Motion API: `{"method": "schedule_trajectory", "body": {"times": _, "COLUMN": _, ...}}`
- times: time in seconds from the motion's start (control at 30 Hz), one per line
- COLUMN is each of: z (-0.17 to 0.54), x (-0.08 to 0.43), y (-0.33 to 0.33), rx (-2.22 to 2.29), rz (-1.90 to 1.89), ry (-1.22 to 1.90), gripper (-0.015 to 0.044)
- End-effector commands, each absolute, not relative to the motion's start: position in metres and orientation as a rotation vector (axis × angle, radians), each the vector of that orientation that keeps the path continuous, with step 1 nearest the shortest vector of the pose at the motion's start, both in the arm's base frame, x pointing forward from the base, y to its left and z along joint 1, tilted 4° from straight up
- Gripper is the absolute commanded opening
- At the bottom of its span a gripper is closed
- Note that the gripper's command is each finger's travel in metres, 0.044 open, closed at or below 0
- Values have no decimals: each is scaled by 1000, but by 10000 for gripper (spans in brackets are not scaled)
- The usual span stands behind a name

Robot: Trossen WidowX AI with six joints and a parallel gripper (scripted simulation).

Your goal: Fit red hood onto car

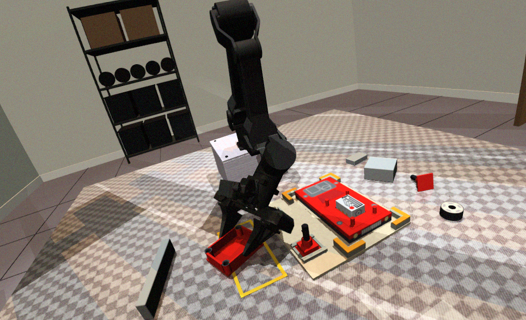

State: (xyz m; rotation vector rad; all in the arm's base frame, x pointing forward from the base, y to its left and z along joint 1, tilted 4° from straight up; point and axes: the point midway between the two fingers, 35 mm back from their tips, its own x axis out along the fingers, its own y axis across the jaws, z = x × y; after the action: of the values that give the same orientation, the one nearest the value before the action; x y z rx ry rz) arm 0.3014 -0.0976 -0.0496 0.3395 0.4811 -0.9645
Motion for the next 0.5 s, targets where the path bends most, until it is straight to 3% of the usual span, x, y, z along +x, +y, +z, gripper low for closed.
{"method": "schedule_trajectory", "body": {"times": 0.0, "z": -50, "x": 301, "y": -98, "rx": 339, "rz": -965, "ry": 482, "gripper": 295}}
{"method": "schedule_trajectory", "body": {"times": 0.1, "z": -50, "x": 301, "y": -98, "rx": 339, "rz": -965, "ry": 482, "gripper": 275}}
{"method": "schedule_trajectory", "body": {"times": 0.47, "z": -27, "x": 303, "y": -97, "rx": 340, "rz": -965, "ry": 481, "gripper": 0}}
